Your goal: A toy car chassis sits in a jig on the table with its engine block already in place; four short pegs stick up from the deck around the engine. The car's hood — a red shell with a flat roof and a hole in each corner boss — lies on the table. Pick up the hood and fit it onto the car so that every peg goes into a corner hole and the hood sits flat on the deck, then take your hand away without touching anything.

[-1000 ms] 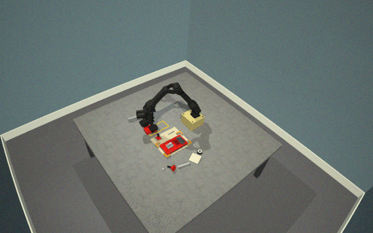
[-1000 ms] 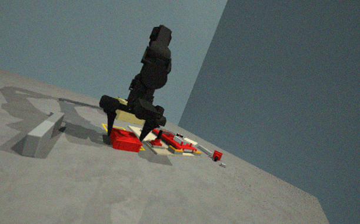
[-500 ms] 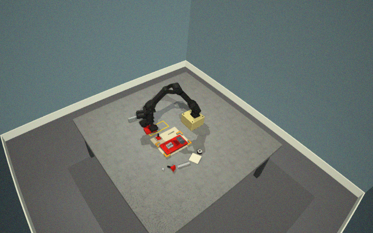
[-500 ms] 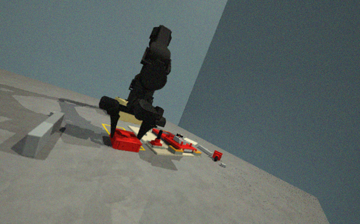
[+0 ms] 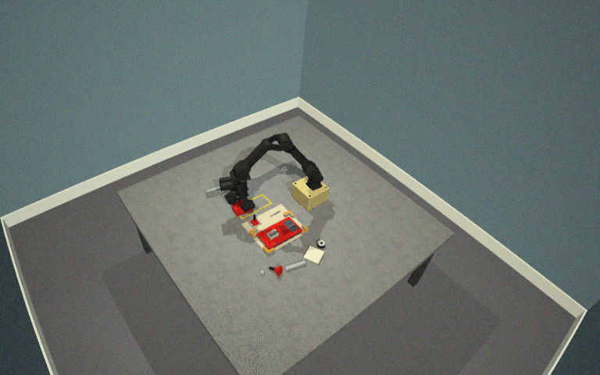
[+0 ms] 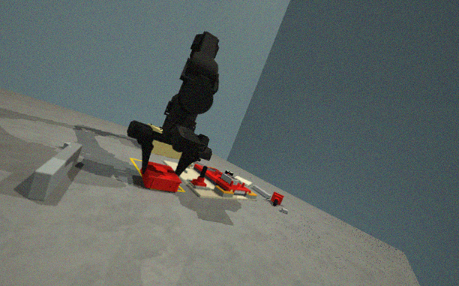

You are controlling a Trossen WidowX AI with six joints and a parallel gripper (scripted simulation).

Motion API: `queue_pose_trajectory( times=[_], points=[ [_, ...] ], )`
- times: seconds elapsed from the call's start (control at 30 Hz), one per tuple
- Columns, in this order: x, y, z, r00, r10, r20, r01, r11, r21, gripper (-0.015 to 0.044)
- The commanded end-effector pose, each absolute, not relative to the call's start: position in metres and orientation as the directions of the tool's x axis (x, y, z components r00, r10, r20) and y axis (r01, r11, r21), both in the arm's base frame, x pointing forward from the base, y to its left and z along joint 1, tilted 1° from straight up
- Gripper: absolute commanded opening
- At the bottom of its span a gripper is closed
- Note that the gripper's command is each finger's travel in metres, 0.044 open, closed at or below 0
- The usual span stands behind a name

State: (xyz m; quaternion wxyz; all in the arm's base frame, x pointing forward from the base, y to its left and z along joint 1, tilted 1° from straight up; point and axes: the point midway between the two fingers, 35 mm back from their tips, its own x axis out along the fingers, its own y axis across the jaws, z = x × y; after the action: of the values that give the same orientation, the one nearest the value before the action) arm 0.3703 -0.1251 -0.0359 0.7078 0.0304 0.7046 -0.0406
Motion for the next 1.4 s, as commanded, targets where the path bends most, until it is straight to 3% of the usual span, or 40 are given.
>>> queue_pose_trajectory(
  times=[0.0, 0.93, 1.37],
  points=[
    [0.374, -0.126, -0.020, 0.021, -0.020, -1.000, 0.101, 0.995, -0.018, 0.0000],
    [0.371, -0.124, 0.048, 0.008, -0.016, -1.000, 0.099, 0.995, -0.015, 0.0000],
    [0.381, -0.061, 0.050, 0.013, -0.013, -1.000, 0.066, 0.998, -0.012, 0.0000]
  ],
)
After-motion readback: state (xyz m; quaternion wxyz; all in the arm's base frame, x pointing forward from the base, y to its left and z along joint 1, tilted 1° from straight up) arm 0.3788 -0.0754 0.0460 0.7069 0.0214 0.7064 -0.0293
